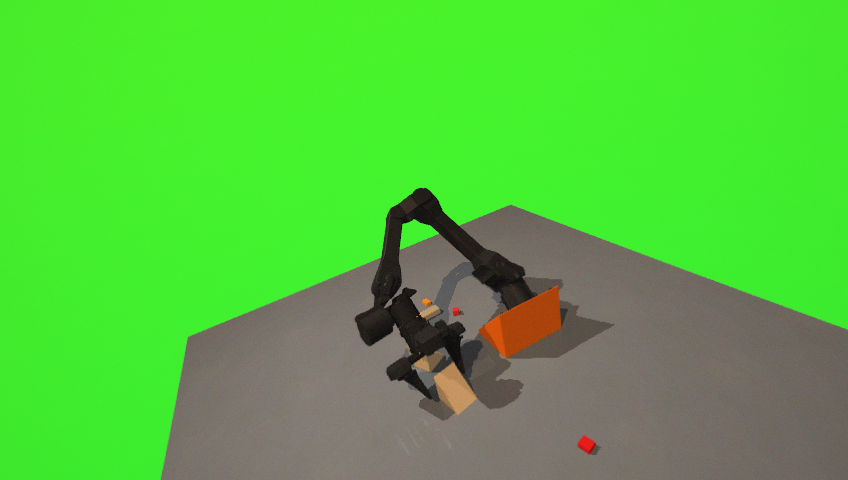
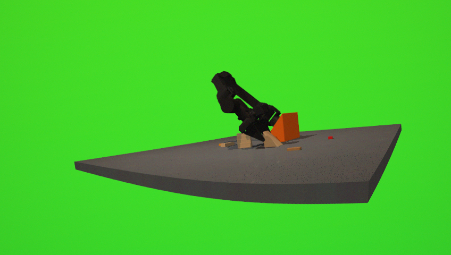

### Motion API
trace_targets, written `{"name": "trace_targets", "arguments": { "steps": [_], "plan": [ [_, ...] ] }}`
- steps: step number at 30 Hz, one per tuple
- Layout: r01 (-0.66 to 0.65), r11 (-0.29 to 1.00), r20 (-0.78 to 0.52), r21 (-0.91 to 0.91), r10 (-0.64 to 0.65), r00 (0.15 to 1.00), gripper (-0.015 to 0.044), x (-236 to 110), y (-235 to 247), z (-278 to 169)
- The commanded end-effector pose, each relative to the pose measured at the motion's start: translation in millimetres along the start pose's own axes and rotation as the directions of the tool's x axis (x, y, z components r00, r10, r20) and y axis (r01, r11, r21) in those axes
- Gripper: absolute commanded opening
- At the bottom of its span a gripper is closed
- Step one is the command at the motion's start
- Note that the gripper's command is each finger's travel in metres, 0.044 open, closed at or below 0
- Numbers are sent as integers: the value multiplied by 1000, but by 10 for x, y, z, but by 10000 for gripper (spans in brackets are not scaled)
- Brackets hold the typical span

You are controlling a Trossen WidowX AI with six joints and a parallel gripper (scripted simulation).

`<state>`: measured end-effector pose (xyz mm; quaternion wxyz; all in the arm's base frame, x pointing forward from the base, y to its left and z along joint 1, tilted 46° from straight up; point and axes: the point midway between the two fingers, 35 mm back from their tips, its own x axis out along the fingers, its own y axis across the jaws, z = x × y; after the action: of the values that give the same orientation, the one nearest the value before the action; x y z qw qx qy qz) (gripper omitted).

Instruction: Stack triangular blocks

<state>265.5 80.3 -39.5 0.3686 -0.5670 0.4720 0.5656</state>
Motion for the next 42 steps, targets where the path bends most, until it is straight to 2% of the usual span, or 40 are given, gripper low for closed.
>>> {"name": "trace_targets", "arguments": {
  "steps": [1, 10, 17, 24, 32, 36, 42],
  "plan": [
    [-10, 1000, 3, -3, 10, 1000, 440, 99, 34, 2],
    [-10, 1000, 3, -3, 10, 1000, 440, 214, 56, 1],
    [-10, 1000, 3, -3, 10, 1000, 256, 214, 56, 1],
    [-10, 1000, 3, -3, 10, 1000, 210, 214, 56, 1],
    [-9, 1000, 1, 0, 9, 1000, 0, 185, 53, 18],
    [-11, 1000, -27, -1, 11, 1000, 0, 190, 58, 30],
    [-11, 1000, -177, -2, 11, 984, 0, 173, 58, 137]
  ]
}}
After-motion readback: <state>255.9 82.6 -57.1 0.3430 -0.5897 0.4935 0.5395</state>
